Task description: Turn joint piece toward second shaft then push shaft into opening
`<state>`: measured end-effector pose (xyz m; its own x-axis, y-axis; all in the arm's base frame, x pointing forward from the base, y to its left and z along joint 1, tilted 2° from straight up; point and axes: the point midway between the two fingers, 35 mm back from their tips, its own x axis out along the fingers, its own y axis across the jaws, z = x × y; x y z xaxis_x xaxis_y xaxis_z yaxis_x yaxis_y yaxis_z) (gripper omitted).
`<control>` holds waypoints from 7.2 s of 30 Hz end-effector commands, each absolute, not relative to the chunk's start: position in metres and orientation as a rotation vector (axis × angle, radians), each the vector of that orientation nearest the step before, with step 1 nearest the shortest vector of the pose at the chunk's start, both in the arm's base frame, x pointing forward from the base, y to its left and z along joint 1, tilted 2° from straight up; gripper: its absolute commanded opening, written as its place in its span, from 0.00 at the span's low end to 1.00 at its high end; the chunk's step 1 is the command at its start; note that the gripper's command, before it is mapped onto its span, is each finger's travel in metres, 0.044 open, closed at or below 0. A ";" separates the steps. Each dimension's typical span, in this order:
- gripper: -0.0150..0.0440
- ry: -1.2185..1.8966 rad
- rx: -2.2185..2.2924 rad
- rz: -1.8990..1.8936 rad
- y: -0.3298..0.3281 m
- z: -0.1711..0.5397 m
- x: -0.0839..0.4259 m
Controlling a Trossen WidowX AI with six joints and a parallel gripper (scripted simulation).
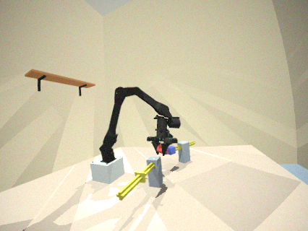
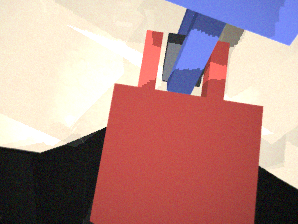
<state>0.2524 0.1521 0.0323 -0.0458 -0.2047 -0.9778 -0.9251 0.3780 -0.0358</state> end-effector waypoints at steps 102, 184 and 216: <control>1.00 1.376 -1.243 1.014 0.144 0.037 0.260; 1.00 1.527 0.171 -0.252 0.073 0.141 0.248; 1.00 1.276 0.781 -0.991 0.075 0.129 0.250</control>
<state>0.2497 0.0752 0.1304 0.0118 -0.1473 -0.9890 0.8834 0.4649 -0.0587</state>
